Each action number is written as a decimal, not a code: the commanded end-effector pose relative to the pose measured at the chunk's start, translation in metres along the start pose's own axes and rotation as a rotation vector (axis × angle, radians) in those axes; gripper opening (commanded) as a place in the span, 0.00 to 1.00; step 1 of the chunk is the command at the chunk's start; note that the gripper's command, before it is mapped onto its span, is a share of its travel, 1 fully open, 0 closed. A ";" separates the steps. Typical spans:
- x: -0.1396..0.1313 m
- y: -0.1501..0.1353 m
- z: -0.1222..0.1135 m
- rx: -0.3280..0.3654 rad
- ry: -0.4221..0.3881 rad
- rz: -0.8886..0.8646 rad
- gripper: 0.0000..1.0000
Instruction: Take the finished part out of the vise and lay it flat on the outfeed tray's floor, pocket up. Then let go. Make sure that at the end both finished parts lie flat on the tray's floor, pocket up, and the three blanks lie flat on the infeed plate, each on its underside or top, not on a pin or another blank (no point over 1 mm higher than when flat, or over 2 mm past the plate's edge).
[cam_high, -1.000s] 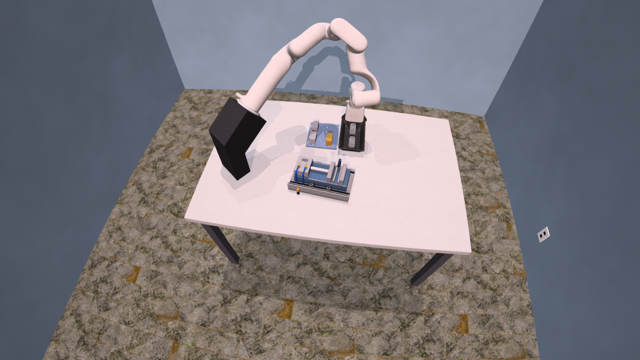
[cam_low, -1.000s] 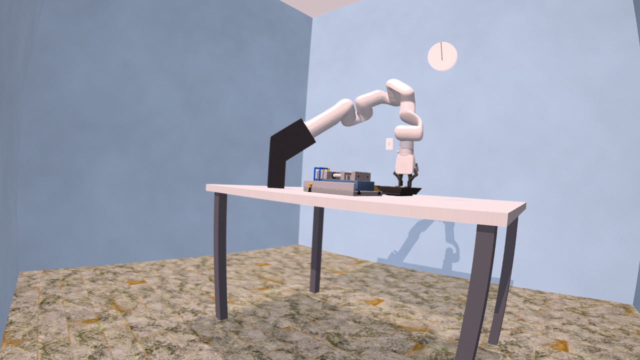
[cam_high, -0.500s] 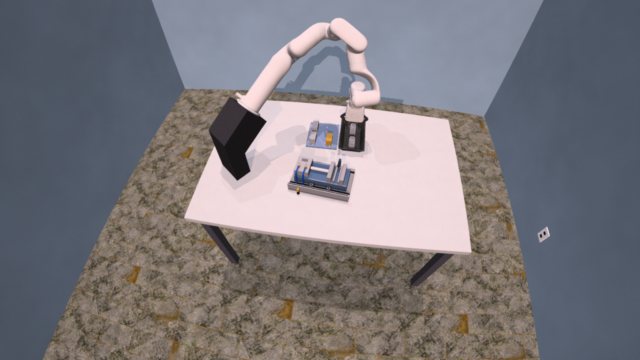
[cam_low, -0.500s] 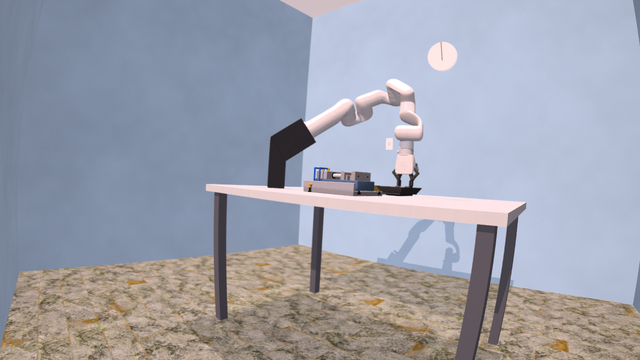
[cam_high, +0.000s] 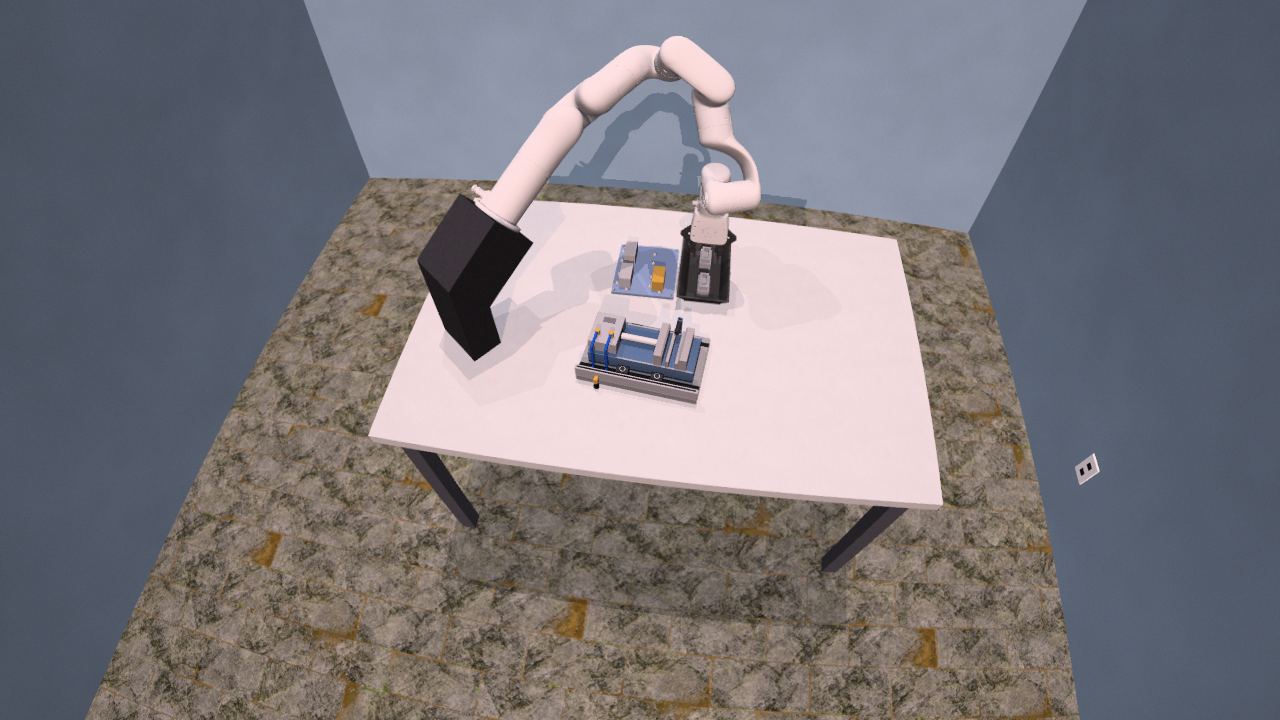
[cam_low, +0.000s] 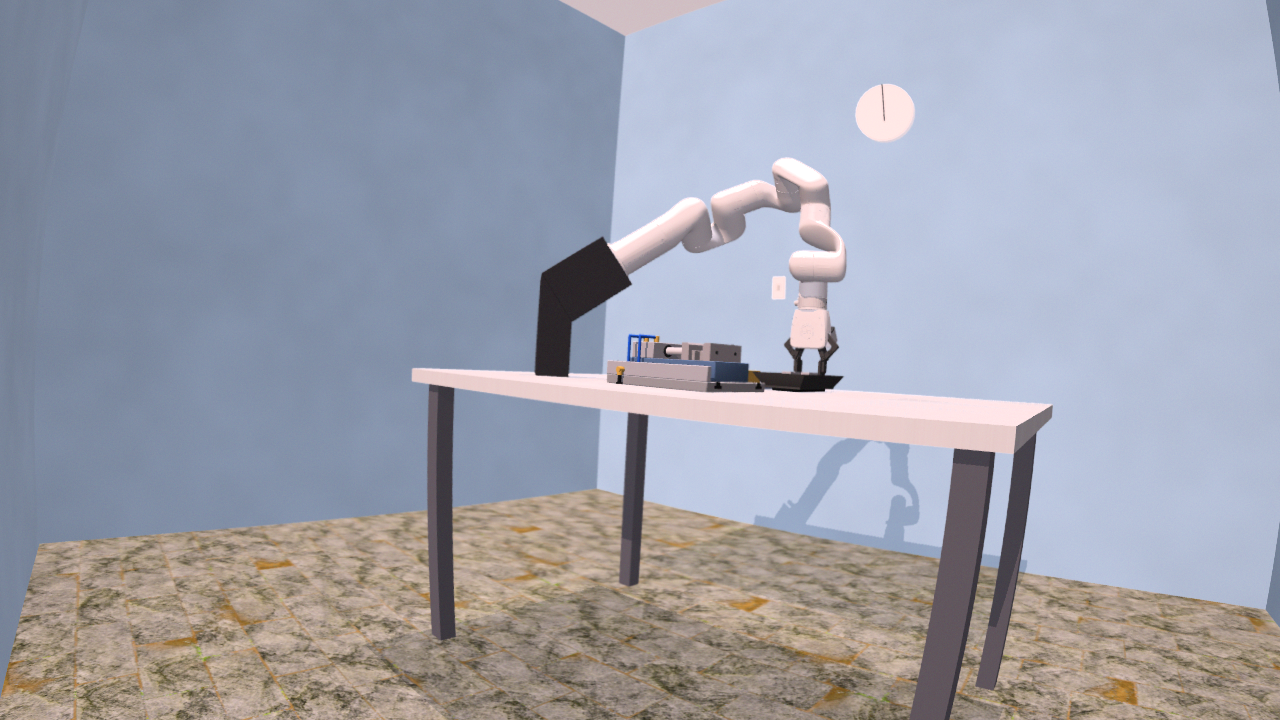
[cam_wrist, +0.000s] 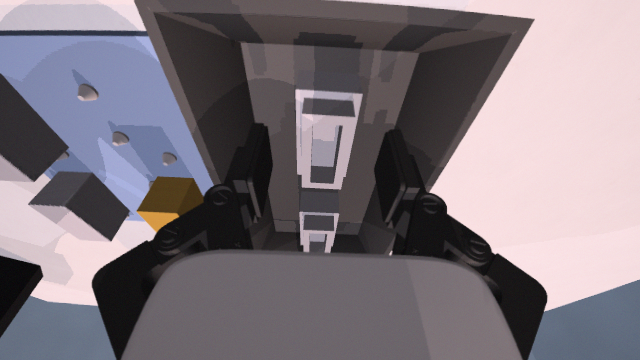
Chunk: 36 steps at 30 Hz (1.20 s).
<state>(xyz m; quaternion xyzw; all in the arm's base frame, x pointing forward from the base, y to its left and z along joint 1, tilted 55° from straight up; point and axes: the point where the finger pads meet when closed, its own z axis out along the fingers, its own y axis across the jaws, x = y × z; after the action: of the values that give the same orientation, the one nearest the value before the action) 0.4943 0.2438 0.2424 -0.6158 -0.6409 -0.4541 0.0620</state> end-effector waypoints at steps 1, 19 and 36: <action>0.000 0.001 -0.001 -0.003 0.000 0.000 0.69; 0.000 0.001 -0.040 -0.003 0.000 0.000 0.69; 0.000 0.001 -0.122 -0.003 0.000 0.000 0.69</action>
<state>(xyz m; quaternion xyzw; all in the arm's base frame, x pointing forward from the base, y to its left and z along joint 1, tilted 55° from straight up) 0.4487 0.1810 0.2971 -0.6158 -0.6406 -0.4546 0.0620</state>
